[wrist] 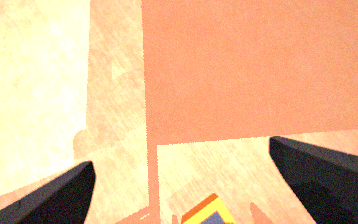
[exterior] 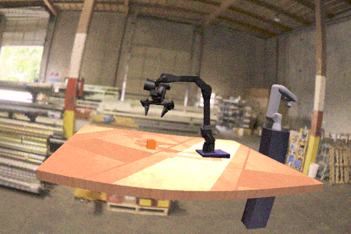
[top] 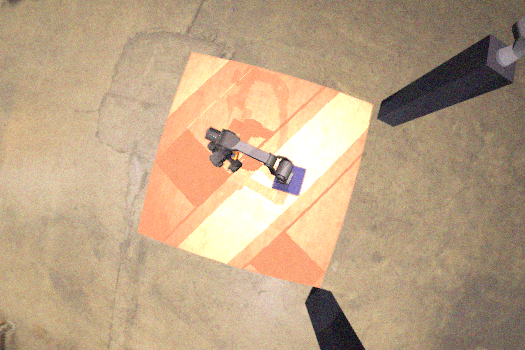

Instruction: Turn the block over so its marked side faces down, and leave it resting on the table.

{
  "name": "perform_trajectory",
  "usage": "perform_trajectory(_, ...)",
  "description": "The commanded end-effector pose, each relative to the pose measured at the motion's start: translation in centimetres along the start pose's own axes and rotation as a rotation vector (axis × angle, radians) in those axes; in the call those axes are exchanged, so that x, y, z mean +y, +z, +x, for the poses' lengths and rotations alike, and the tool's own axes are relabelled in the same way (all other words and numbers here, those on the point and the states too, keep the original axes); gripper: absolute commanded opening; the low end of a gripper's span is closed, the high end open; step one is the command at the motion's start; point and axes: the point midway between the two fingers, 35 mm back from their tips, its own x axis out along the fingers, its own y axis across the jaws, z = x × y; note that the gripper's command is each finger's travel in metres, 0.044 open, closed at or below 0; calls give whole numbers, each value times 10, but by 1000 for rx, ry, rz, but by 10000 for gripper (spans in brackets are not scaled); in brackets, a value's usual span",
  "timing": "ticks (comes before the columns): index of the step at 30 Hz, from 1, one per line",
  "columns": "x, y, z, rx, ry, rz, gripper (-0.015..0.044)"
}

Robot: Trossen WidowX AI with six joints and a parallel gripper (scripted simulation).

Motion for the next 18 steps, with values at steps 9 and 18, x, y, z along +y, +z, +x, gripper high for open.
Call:
perform_trajectory(9,-18,-83,29,495,-374,1054,440)
perform_trajectory(18,-18,-83,29,495,-374,1054,440)
